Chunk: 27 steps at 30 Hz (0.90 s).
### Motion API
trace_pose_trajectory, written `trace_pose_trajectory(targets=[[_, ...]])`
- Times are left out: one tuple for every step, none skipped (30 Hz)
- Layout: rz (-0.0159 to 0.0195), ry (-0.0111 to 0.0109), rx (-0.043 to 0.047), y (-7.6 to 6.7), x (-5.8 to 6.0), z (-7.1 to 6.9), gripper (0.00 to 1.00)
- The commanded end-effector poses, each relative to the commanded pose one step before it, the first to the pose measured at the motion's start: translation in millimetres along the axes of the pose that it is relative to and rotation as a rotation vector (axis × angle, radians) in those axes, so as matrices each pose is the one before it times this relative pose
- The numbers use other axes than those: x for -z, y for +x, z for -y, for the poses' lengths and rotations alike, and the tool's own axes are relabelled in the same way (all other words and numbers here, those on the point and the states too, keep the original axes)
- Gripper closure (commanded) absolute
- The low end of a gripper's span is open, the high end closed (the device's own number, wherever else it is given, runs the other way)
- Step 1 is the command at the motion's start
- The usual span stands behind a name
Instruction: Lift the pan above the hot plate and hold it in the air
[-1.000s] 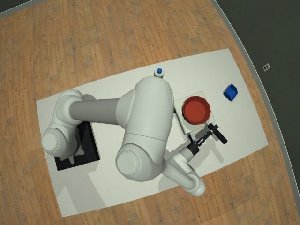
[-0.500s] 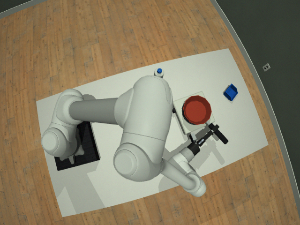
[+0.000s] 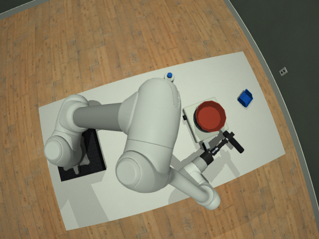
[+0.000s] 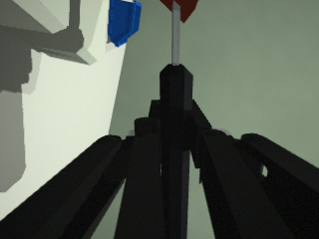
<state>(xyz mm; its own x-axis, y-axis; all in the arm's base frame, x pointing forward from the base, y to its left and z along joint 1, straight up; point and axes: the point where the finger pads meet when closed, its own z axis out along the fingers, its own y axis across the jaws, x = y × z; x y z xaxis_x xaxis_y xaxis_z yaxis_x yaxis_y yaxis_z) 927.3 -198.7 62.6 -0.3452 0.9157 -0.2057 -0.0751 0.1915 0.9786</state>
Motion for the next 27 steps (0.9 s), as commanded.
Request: trace_pose_trajectory(targets=[[-0.00995, 0.00122, -0.00360, 4.68, -0.45, -8.31, 0.90], [0.00003, 0.00009, 0.00000, -0.34, 0.02, -1.55, 0.90], [0.00003, 0.00011, -0.00001, -0.34, 0.03, -1.57, 0.90], [0.00003, 0.00010, 0.00000, -0.36, 0.01, -1.61, 0.90], [0.00003, 0.00008, 0.00001, -0.36, 0.02, -1.64, 0.90], [0.00003, 0.00007, 0.00000, -0.36, 0.02, -1.67, 0.90], [0.00003, 0.00007, 0.00002, -0.38, 0.01, -1.70, 0.90], [0.00003, 0.00006, 0.00001, -0.38, 0.01, -1.73, 0.90], [0.00003, 0.00006, 0.00001, -0.38, 0.02, -1.75, 0.90], [0.00000, 0.00000, 0.00000, 0.00, 0.00, 0.00, 0.90], [0.00000, 0.00000, 0.00000, 0.00, 0.00, 0.00, 0.90], [-0.00037, -0.00325, 0.00051, -0.54, -0.19, -2.98, 0.90], [0.00021, 0.00160, -0.00026, -0.30, 0.12, -1.22, 0.90], [0.00022, 0.00147, -0.00016, -0.37, 0.08, -1.31, 0.90], [0.00010, 0.00050, -0.00002, -0.41, 0.03, -1.68, 0.90], [0.00003, -0.00001, 0.00004, -0.42, 0.01, -1.88, 0.90], [0.00003, -0.00003, 0.00005, -0.43, 0.00, -1.90, 0.90], [0.00002, -0.00004, 0.00003, -0.42, 0.01, -1.91, 0.90], [0.00003, 0.00003, 0.00001, -0.41, 0.02, -1.90, 0.90], [0.00003, 0.00002, 0.00002, -0.42, 0.01, -1.91, 0.90], [0.00003, 0.00001, 0.00001, -0.41, 0.02, -1.92, 0.90], [0.00003, 0.00000, 0.00002, -0.43, 0.01, -1.93, 0.90], [0.00003, -0.00001, 0.00003, -0.43, 0.01, -1.94, 0.90], [0.00003, 0.00000, 0.00002, -0.42, 0.02, -1.94, 0.90], [0.00003, -0.00001, 0.00004, -0.44, 0.01, -1.95, 0.90], [0.00003, 0.00000, 0.00003, -0.43, 0.01, -1.94, 0.90], [0.00000, 0.00000, 0.00000, 0.00, 0.00, 0.00, 0.90]])
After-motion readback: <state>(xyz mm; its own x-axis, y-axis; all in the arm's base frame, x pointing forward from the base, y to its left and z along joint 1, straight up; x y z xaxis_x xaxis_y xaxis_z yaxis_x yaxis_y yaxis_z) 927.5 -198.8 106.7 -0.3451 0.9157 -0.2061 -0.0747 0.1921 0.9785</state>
